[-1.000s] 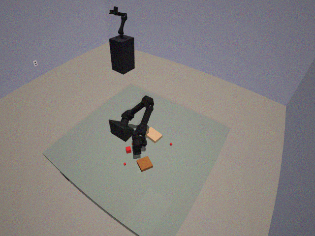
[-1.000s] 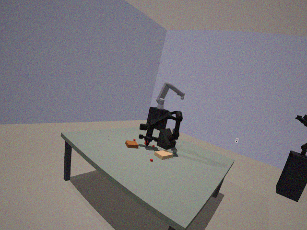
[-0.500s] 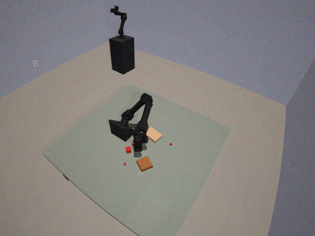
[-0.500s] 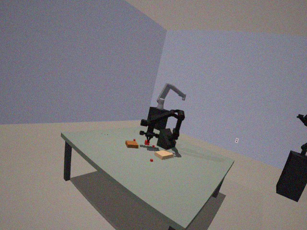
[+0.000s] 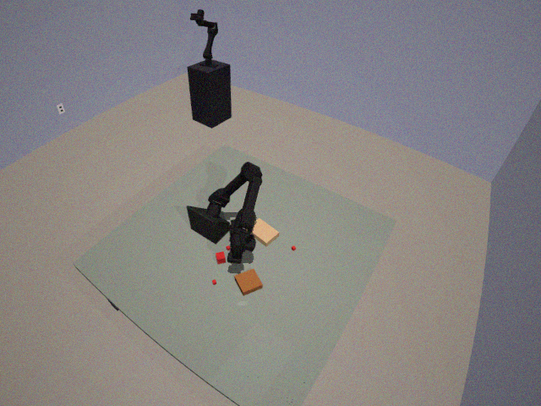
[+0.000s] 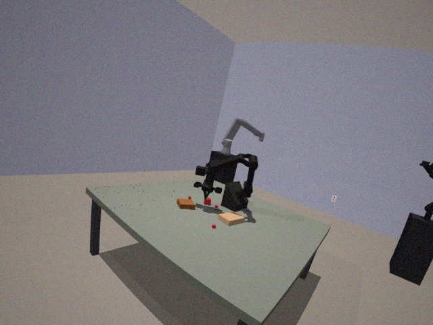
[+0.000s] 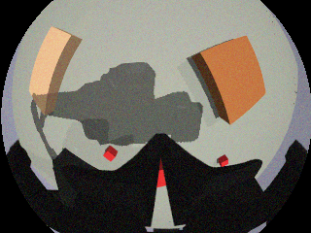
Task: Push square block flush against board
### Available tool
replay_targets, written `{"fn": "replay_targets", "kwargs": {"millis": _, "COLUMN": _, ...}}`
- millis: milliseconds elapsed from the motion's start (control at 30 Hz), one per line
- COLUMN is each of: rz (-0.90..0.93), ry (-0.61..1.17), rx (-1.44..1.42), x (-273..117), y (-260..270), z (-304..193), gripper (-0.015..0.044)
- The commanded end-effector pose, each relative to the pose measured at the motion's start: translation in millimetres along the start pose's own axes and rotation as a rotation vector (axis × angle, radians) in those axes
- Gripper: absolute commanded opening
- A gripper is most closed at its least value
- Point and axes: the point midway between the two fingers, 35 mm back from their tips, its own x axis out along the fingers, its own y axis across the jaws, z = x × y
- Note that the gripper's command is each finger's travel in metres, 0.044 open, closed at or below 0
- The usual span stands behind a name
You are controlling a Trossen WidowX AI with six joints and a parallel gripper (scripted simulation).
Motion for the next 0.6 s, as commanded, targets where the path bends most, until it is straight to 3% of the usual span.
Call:
{"fn": "replay_targets", "kwargs": {"millis": 0, "rz": -0.004, "ry": 0.001, "rx": 0.144, "x": -3.3, "y": -13.2, "z": 3.8, "gripper": 0.0000}}
{"fn": "replay_targets", "kwargs": {"millis": 567, "rz": -0.007, "ry": 0.000, "rx": 0.726, "x": -10.6, "y": -60.9, "z": 16.9, "gripper": 0.0000}}
